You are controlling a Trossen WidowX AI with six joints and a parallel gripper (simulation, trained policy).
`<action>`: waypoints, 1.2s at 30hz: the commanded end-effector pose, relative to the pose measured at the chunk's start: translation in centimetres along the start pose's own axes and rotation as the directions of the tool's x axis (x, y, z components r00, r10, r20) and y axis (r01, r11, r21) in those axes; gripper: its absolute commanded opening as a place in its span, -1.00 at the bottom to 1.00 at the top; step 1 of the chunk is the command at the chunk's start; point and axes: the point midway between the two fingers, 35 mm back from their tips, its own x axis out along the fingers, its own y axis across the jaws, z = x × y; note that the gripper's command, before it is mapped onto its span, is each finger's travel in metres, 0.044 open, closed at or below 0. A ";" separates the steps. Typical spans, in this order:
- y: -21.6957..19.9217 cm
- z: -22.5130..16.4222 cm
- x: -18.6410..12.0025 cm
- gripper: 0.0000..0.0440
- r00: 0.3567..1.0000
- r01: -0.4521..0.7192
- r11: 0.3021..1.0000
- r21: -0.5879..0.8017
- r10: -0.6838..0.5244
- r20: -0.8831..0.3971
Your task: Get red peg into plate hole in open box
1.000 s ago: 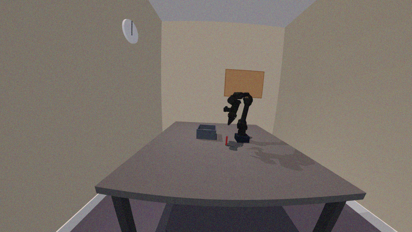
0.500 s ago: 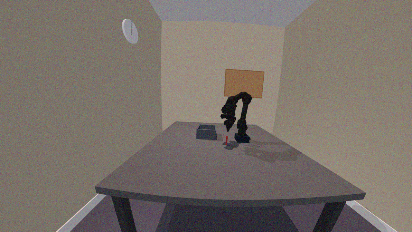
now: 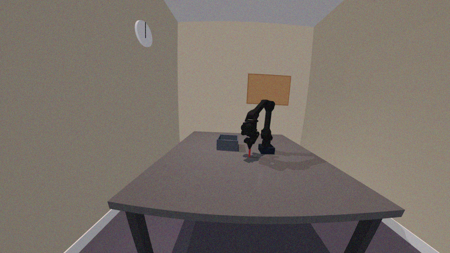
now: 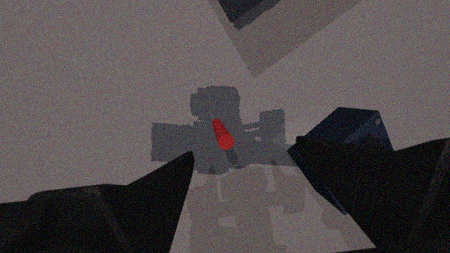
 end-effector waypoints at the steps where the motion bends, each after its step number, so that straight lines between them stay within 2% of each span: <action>1: 0.2 0.1 1.5 1.00 1.000 0.023 1.000 0.008 -0.023 0.009; 11: 0.8 0.3 5.3 0.95 0.999 0.032 0.999 0.014 -0.032 0.042; 13: 0.8 0.3 6.0 0.80 0.998 0.037 0.999 0.014 -0.038 0.044; 20: 0.6 0.2 7.8 -0.03 0.997 0.068 0.998 0.017 -0.068 0.039; 28: 0.0 0.1 8.3 -0.94 0.992 0.124 0.992 0.020 -0.125 0.031; 29: -0.1 0.2 8.3 -1.00 0.990 0.135 0.991 0.019 -0.135 0.031; 36: -0.5 2.1 5.8 -1.00 0.985 0.137 0.990 0.019 -0.138 0.103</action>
